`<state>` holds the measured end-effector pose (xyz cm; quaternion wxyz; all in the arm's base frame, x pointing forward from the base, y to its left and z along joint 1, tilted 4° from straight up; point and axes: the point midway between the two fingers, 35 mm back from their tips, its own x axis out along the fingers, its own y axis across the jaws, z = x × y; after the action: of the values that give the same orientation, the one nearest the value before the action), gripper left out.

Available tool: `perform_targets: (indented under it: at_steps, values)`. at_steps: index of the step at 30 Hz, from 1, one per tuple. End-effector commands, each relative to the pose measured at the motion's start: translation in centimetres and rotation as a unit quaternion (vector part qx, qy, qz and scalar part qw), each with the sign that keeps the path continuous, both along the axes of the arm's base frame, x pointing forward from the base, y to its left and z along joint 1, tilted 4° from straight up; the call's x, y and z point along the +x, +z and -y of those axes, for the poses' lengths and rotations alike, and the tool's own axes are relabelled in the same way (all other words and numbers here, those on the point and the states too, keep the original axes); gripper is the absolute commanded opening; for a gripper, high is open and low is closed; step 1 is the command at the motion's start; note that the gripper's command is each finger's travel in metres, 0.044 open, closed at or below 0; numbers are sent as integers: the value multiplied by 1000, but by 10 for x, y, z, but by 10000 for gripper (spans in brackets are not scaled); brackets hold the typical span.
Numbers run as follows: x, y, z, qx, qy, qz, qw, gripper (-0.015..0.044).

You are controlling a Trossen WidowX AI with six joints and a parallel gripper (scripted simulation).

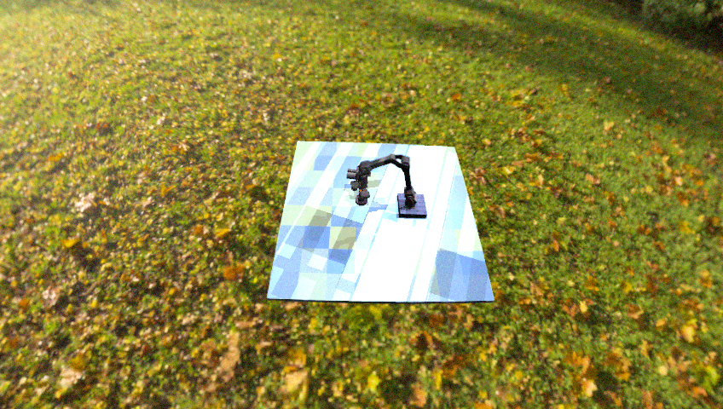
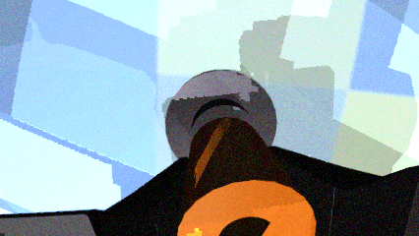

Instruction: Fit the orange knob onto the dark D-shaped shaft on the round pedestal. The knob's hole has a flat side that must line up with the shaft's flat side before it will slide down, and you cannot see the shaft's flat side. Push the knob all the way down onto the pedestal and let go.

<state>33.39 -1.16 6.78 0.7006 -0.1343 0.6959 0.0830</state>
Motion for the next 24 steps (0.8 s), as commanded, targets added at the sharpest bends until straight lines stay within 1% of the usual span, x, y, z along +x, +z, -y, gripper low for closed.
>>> perform_targets:
  at_steps: [1,5,9,24]
  values:
    - [-1,1,0,0,2,-2,1000,0]
    - [-2,4,0,0,2,-2,1000,0]
    - [-2,5,0,-1,29,-3,1000,0]
    - [6,5,1,-1,29,-3,1000,0]
